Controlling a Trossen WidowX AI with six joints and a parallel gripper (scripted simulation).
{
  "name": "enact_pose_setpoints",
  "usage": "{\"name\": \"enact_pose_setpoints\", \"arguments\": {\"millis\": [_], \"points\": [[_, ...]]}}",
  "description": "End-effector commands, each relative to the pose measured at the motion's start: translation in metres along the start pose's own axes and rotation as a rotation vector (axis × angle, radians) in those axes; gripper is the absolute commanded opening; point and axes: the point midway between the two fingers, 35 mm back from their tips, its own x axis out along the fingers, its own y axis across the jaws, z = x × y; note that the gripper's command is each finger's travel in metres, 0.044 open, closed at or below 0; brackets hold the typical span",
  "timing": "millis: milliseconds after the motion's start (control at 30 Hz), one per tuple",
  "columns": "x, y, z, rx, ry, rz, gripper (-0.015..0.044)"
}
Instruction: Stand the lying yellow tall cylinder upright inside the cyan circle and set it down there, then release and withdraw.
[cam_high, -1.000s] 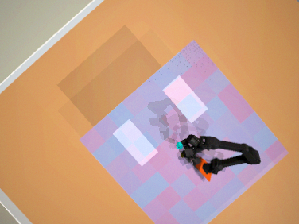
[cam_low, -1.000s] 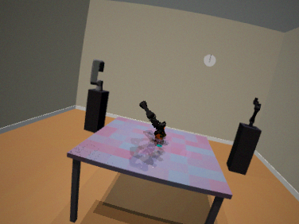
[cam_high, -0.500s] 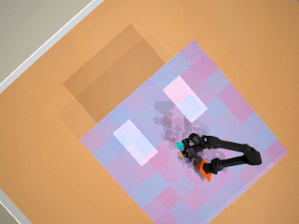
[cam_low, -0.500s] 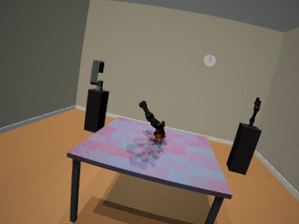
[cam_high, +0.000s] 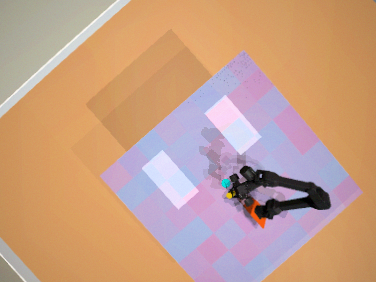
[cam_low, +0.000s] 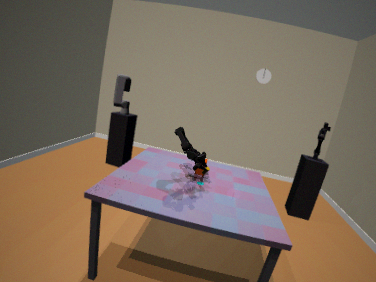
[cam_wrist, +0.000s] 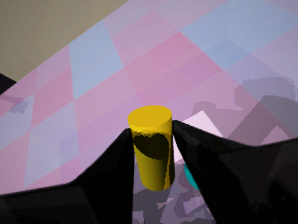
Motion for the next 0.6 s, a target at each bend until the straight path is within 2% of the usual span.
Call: {"name": "enact_pose_setpoints", "arguments": {"millis": [0,567], "points": [[-0.0025,-0.0003,0.001,-0.012,-0.032,-0.012,0.0105],[-0.0072,-0.0019,0.0021,-0.054,-0.151,-0.043,0.0105]]}}
